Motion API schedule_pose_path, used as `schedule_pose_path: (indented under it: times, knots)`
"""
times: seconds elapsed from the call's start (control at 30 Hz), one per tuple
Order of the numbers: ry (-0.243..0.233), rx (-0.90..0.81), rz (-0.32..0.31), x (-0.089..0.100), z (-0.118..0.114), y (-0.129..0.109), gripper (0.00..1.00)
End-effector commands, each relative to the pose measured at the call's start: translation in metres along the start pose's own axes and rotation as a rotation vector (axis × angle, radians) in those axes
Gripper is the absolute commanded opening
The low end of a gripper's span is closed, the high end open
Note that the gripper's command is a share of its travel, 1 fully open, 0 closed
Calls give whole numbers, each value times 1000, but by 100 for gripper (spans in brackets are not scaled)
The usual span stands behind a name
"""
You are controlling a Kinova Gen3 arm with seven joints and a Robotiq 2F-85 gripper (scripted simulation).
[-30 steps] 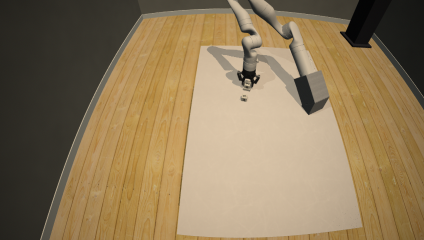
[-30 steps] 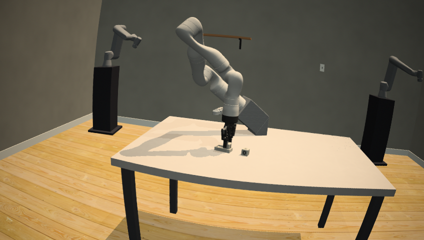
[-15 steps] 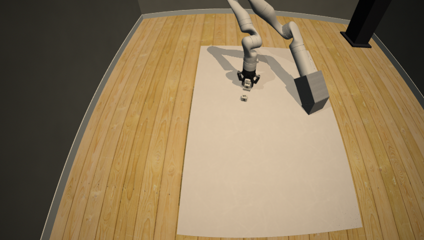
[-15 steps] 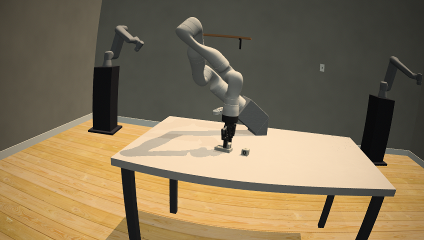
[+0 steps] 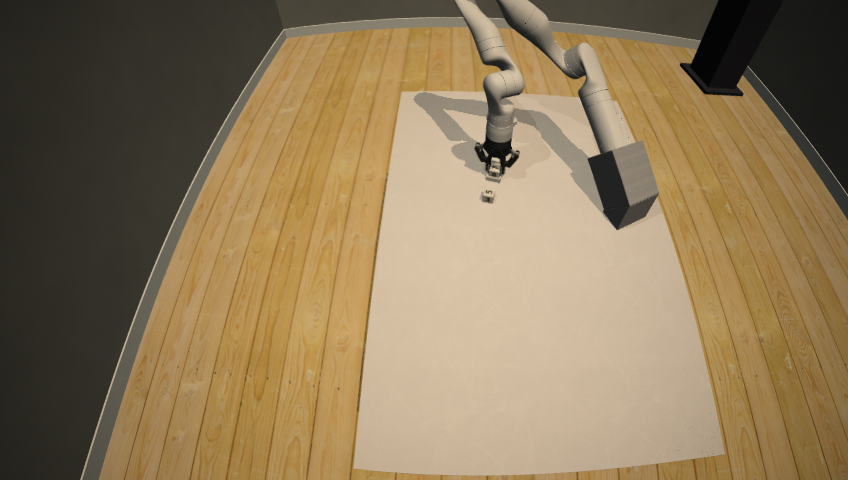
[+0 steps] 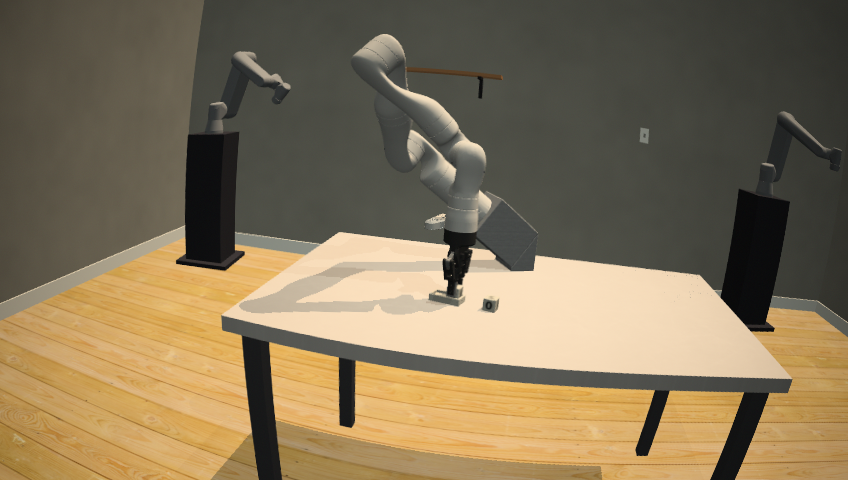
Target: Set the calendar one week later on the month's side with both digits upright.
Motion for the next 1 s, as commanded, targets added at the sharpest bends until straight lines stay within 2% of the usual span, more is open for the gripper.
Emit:
schedule_pose_path:
  times: [0.0, 0.73, 0.97]
  knots:
    - [0, 0, -1, 0, 0, 0, 28]
    - [0, 0, -1, 1, 0, 0, 28]
    - [0, 0, -1, 12, 0, 0, 28]
Point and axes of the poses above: the point where the finger pads meet when closed, its own x axis back along the fingers, its own z axis across the jaws, y = z × x, the point moved 8 cm from there along x, back along the fingers, and after that the axes turned 14 degrees about -x, right-handed, at the moved point
